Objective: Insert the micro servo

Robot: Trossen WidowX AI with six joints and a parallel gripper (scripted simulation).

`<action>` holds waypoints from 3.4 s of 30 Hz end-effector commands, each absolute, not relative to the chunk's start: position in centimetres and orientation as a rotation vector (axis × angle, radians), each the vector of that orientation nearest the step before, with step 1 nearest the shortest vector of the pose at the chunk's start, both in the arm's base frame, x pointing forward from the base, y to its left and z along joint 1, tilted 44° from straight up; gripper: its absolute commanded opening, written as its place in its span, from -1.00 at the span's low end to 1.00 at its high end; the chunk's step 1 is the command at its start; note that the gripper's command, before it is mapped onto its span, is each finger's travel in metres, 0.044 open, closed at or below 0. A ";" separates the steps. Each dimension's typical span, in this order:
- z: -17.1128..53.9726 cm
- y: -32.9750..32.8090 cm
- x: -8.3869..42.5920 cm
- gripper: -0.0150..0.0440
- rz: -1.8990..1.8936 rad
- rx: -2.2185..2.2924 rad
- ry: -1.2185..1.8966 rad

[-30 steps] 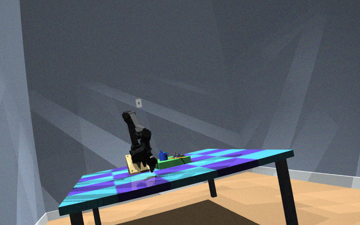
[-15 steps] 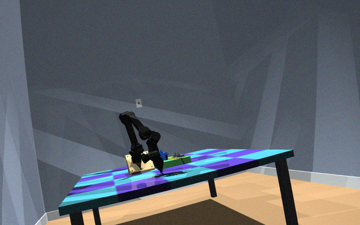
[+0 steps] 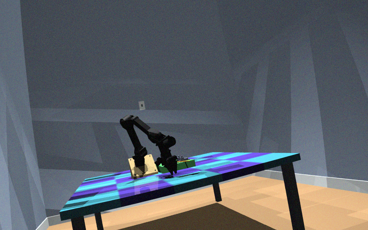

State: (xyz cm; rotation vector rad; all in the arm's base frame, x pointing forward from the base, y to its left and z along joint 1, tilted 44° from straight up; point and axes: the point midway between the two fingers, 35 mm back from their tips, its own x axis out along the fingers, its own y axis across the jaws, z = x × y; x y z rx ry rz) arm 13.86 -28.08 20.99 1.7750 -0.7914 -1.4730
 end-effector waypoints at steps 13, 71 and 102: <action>16.2 -22.4 20.0 1.00 -1.561 1.636 -0.227; 9.1 2.2 21.0 1.00 -1.130 0.081 1.082; 5.8 -0.8 21.0 0.91 -1.123 0.060 1.085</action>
